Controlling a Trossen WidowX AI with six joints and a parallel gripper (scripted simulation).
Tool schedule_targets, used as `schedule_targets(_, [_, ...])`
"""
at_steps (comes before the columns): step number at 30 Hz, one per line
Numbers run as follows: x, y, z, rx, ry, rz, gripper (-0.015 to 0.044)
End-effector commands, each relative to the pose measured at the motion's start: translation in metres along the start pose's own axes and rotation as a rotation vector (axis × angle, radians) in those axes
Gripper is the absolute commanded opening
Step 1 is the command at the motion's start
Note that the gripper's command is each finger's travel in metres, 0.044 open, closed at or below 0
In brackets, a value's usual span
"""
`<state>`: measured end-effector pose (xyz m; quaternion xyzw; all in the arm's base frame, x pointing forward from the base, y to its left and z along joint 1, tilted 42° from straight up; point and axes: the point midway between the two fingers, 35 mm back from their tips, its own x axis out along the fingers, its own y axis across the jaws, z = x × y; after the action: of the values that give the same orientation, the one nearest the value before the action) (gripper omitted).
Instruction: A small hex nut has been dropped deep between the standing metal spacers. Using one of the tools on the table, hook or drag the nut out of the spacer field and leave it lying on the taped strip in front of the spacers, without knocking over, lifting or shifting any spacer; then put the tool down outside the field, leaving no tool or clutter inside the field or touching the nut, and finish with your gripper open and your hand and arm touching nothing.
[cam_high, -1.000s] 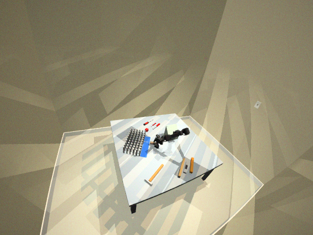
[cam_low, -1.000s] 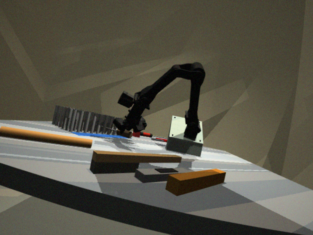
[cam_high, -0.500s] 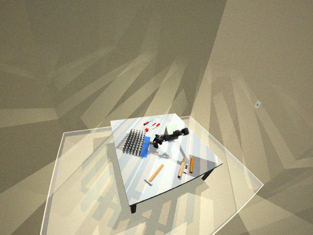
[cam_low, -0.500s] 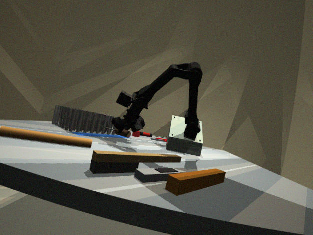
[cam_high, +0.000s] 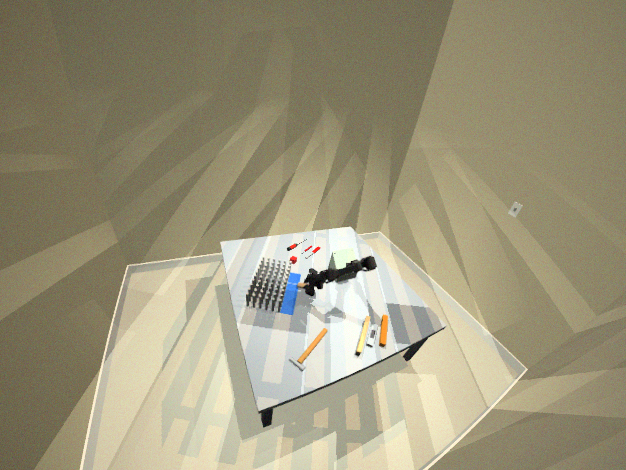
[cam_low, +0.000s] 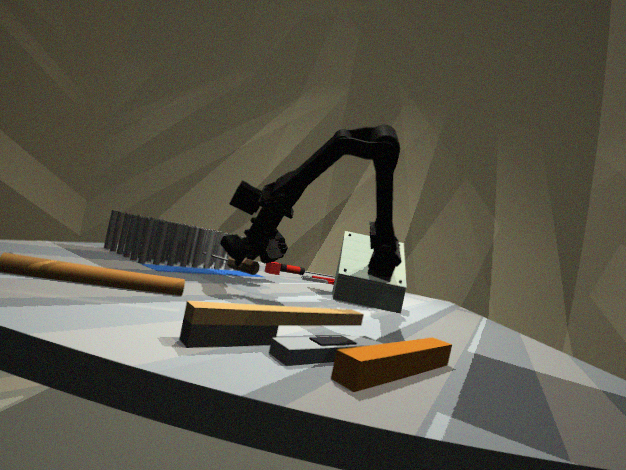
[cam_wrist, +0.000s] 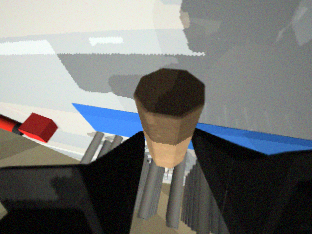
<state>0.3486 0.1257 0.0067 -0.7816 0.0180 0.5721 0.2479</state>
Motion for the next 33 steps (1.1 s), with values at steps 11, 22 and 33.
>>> schedule_targets(11, [0.006,-0.002,-0.011,-0.005,0.006,-0.005,0.0])
schedule_targets(22, [0.01,-0.002,-0.017,-0.005,0.007,-0.006,0.0])
schedule_targets(33, [0.014,-0.002,-0.024,-0.005,0.008,-0.006,0.0])
